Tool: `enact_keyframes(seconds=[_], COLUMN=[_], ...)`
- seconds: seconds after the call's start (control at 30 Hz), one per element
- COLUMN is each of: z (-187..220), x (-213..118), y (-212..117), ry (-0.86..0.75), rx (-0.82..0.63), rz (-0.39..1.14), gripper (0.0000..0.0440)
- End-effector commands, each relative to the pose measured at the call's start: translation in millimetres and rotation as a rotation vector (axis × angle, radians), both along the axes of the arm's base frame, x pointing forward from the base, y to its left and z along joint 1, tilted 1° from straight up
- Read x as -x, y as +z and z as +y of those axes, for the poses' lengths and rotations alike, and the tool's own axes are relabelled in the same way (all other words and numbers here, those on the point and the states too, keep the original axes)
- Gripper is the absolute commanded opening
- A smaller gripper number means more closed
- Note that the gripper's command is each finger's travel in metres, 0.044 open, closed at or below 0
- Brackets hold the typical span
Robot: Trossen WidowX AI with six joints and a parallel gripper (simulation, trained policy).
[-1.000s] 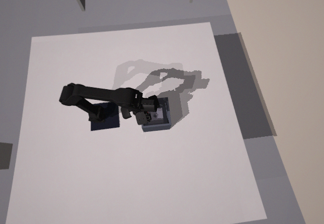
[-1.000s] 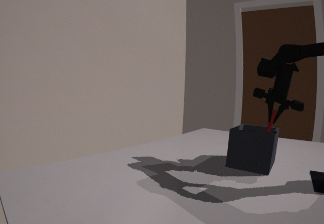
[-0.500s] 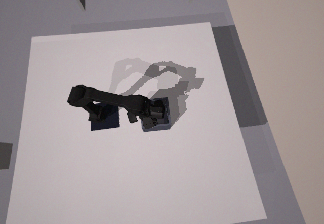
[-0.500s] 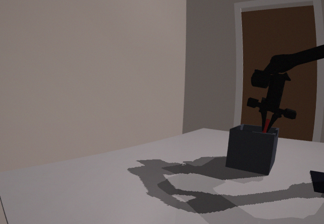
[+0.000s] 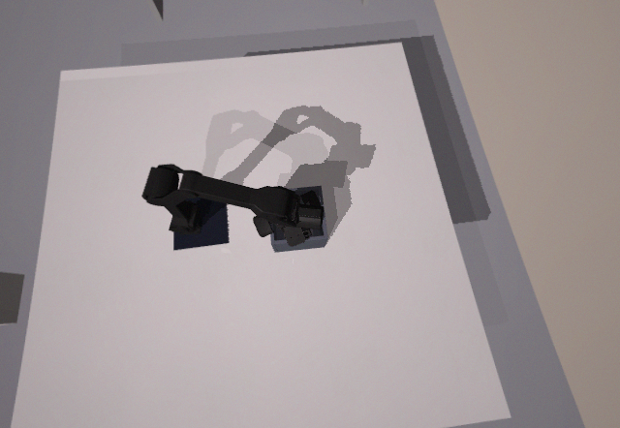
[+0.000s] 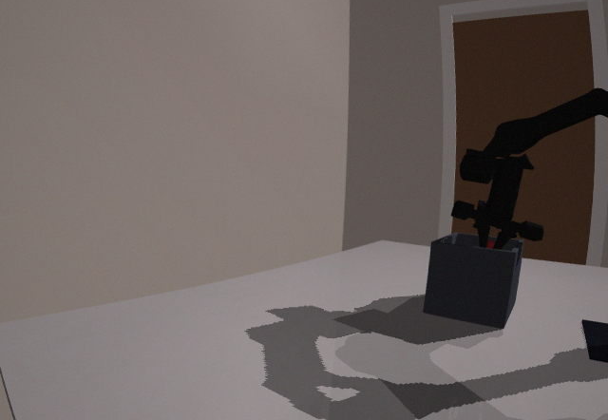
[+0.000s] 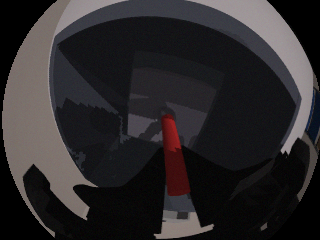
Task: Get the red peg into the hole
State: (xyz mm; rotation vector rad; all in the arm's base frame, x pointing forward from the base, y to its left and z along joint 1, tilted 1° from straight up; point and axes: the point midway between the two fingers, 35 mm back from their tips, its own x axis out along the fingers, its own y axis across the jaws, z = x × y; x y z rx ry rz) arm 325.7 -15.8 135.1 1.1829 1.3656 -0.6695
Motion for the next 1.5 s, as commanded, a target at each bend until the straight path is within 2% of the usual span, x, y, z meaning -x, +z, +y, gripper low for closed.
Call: enact_keyframes(seconds=[0.0,0.2,0.73,0.87,1.07,1.47], z=[2.5,3.3,0.2,0.0,-6.0,-11.0], x=[-2.0,-4.9,-0.4,0.5,0.5,-26.0], y=[-13.0,-27.5,-62.1,-69.7,-66.3,-47.9], ry=[0.03,0.065,0.137,0.143,0.139,0.141], rx=[-0.006,0.002,0.026,0.023,0.0,-0.083], rz=[0.009,0.014,0.062,0.078,0.113,0.043], gripper=[0.0001,0.0008,0.0081,0.0163,0.0165,0.0164])
